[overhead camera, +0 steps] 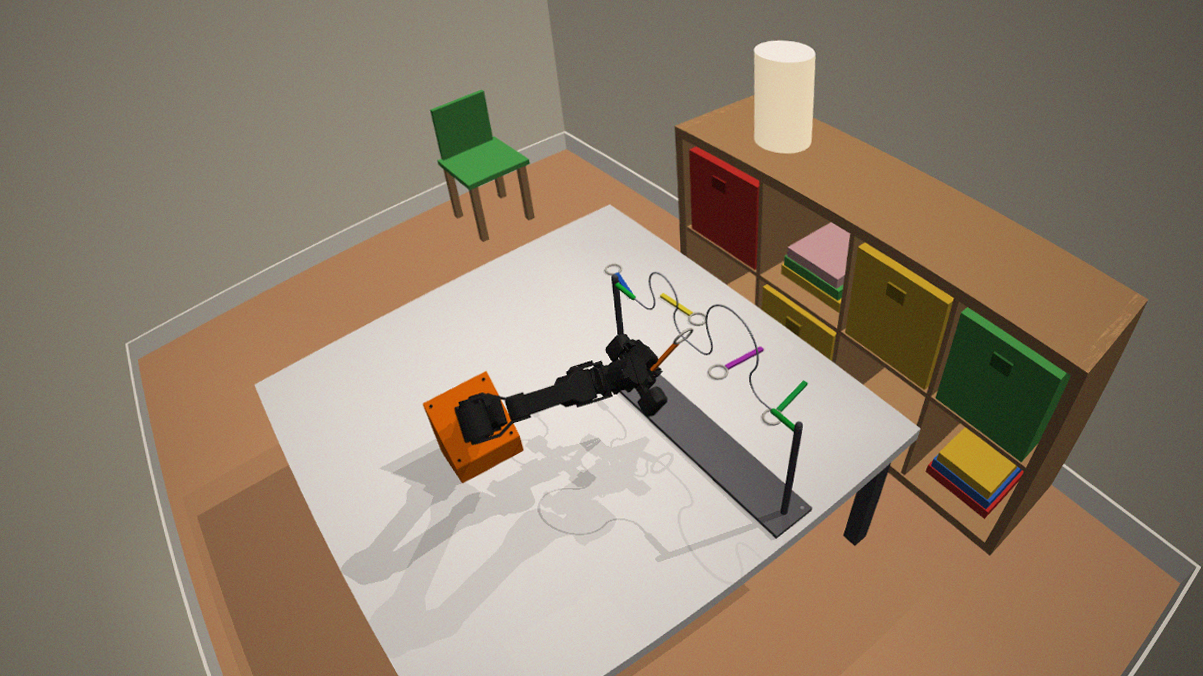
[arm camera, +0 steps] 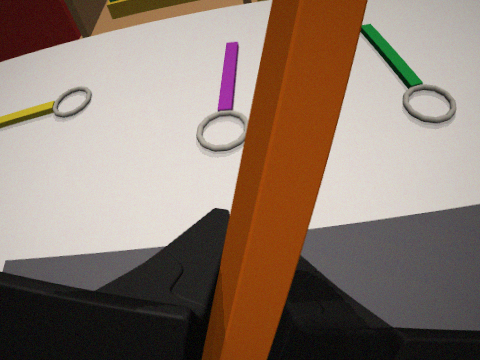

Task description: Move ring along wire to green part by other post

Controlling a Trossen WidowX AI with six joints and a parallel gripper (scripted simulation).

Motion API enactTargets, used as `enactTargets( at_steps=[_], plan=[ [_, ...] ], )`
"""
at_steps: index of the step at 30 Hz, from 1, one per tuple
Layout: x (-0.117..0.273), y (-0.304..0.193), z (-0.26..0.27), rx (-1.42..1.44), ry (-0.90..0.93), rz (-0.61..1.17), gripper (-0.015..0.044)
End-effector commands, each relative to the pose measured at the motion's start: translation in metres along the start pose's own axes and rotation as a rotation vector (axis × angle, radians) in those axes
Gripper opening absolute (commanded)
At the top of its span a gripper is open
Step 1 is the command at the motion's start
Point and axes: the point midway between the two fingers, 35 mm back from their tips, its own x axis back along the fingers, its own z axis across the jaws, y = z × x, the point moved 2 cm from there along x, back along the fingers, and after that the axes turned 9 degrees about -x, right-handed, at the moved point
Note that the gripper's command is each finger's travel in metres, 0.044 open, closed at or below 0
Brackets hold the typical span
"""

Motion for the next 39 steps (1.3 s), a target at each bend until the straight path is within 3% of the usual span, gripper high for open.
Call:
enactTargets(
  at_steps=[1,39],
  plan=[
    [0.003,-0.003,0.017,-0.092,0.055,0.019,-0.0150],
    [0.048,0.037,0.123,-0.846,0.461,0.181,-0.0150]
  ],
)
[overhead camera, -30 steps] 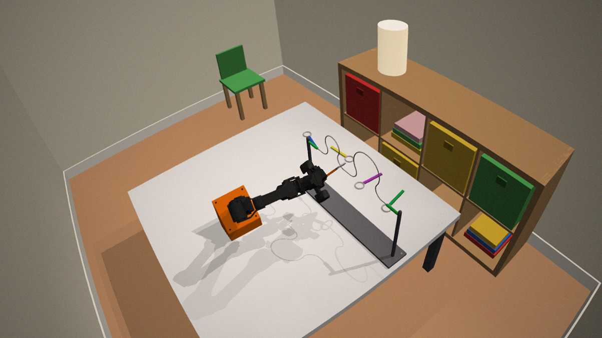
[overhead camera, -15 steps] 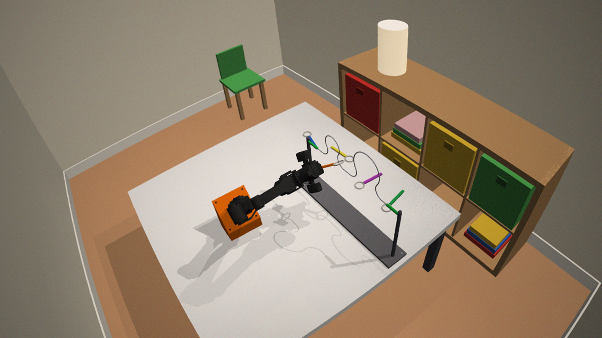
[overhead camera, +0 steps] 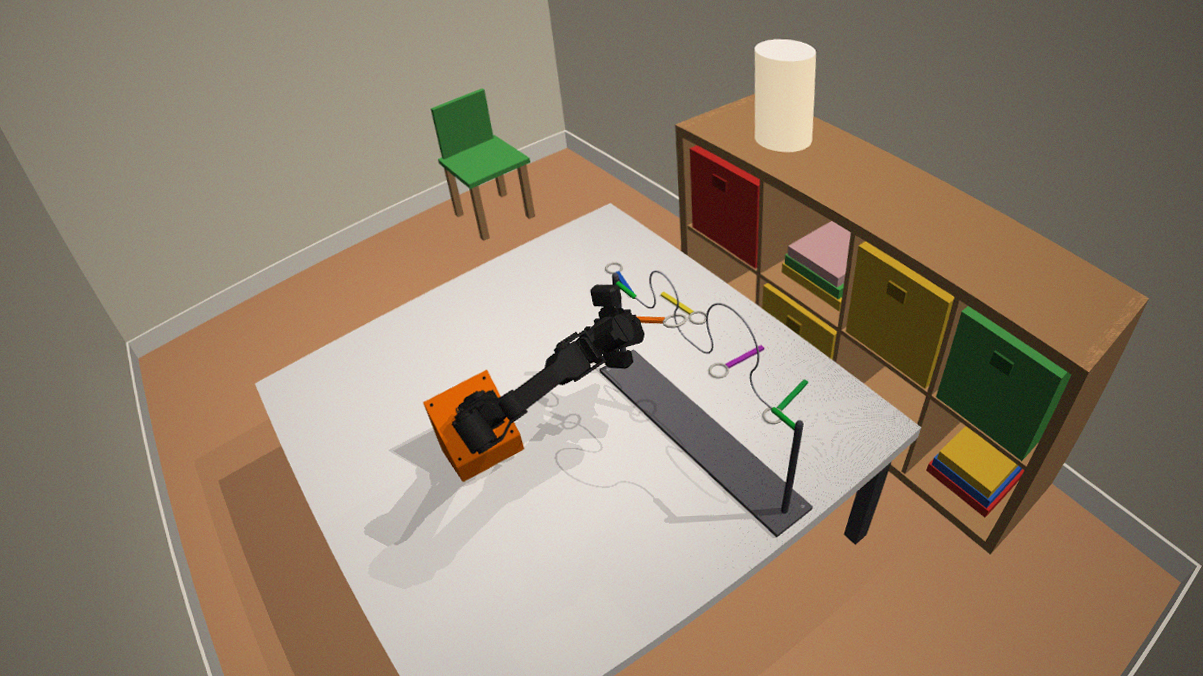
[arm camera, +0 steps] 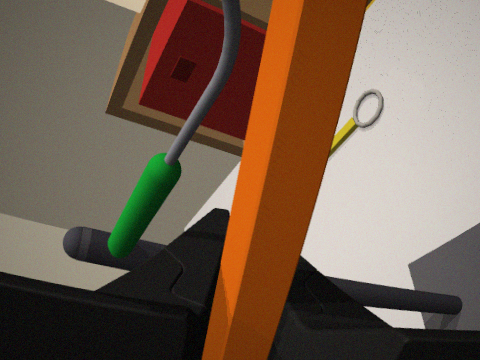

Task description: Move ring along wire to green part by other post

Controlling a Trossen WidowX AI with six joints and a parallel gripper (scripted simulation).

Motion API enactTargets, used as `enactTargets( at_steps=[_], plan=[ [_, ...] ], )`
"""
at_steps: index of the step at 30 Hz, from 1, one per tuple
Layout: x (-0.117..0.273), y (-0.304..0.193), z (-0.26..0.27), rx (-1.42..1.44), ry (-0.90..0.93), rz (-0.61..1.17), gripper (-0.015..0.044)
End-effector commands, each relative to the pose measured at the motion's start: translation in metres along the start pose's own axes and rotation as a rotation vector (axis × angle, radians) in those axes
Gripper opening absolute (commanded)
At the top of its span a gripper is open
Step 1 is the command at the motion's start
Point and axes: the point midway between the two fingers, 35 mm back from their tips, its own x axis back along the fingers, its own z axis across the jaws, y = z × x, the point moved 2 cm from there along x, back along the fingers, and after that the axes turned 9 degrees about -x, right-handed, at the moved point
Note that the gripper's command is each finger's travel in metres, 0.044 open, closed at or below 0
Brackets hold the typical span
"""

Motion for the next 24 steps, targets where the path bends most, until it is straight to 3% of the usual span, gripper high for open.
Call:
enactTargets(
  at_steps=[1,24],
  plan=[
    [0.004,0.001,0.016,-0.074,0.052,0.011,-0.0150],
    [0.016,0.005,0.061,-0.350,0.200,0.071,-0.0150]
  ],
)
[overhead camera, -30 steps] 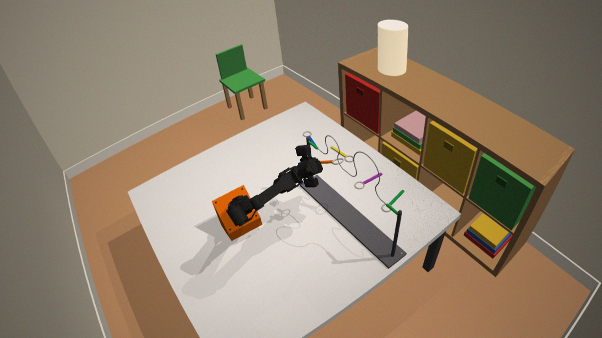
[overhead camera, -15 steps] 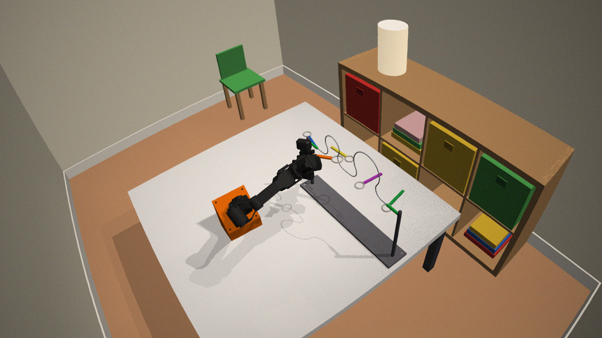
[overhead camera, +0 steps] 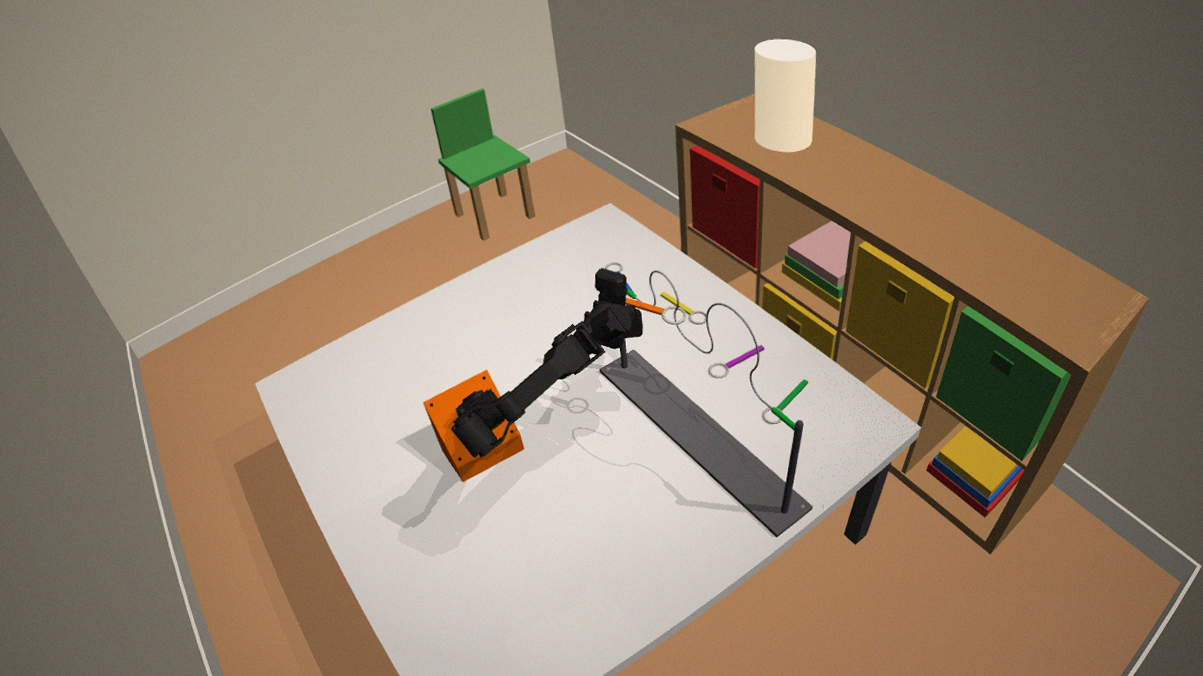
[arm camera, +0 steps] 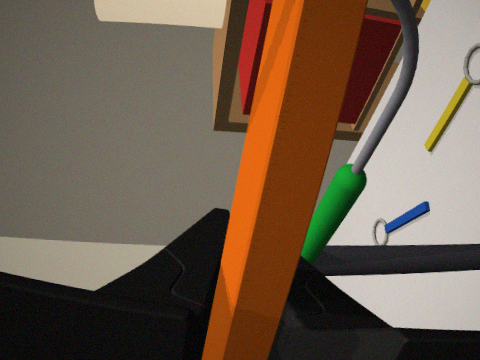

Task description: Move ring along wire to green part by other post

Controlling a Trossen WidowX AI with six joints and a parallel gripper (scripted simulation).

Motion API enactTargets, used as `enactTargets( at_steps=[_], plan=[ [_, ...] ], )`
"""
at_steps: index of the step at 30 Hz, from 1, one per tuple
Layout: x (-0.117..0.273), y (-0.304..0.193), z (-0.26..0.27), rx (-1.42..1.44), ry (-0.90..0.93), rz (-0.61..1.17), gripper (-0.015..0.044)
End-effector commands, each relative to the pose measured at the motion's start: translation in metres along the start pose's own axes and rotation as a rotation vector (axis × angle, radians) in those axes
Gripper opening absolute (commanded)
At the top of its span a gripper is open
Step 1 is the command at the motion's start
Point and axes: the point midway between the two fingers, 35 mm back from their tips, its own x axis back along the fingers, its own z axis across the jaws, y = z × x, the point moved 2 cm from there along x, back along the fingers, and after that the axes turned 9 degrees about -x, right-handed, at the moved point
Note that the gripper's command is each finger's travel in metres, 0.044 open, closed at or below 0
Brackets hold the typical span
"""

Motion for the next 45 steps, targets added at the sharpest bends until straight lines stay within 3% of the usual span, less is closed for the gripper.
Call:
enactTargets(
  at_steps=[1,45],
  plan=[
    [0.003,0.000,0.013,-0.042,0.038,0.009,-0.0150],
    [0.011,0.002,0.048,-0.147,0.094,0.031,-0.0150]
  ],
)
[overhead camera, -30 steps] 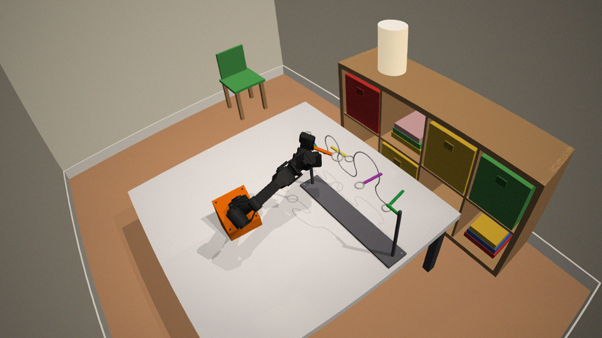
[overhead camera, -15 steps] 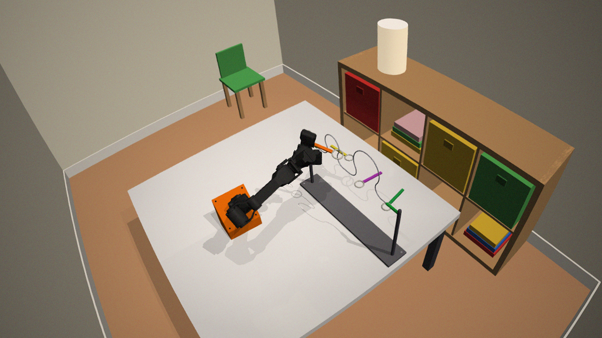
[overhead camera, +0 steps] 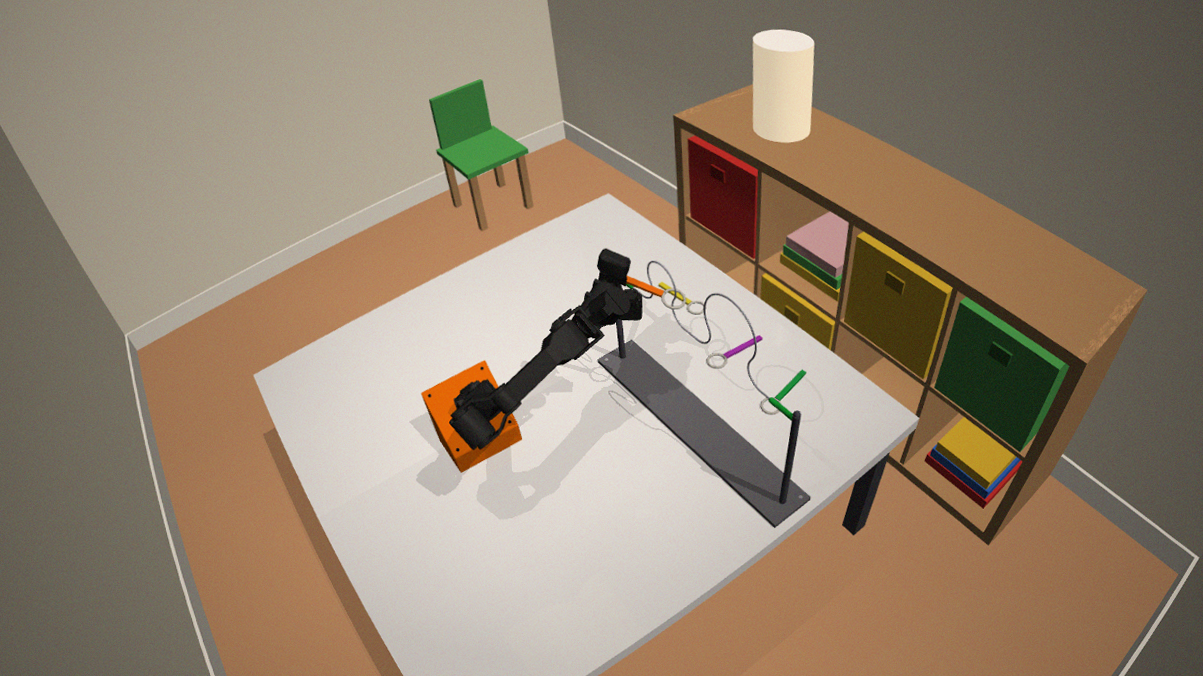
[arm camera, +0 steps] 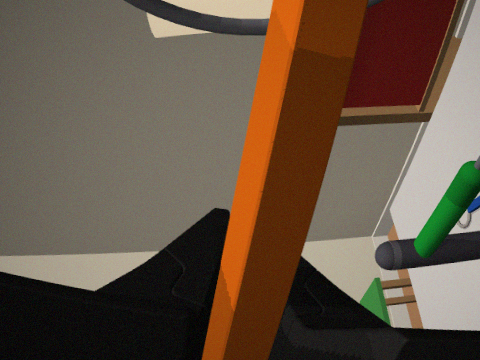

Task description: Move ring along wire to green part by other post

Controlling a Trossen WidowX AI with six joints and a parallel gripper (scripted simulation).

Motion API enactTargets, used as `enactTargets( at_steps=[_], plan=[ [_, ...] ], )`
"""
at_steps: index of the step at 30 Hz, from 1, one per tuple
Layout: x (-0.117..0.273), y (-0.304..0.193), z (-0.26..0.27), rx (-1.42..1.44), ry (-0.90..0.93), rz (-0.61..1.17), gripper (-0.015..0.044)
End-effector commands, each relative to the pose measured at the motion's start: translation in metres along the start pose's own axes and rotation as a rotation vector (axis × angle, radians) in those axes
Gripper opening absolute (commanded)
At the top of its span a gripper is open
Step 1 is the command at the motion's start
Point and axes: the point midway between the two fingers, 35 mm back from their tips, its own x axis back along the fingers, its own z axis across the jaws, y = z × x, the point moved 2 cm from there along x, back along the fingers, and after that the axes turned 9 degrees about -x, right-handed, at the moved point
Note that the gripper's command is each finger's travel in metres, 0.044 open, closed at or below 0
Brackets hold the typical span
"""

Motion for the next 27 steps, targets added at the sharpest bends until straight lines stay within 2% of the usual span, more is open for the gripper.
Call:
enactTargets(
  at_steps=[1,27],
  plan=[
    [0.001,0.002,0.004,0.030,-0.006,-0.010,-0.0150],
    [0.000,0.008,-0.015,0.369,-0.187,-0.082,-0.0150]
  ],
)
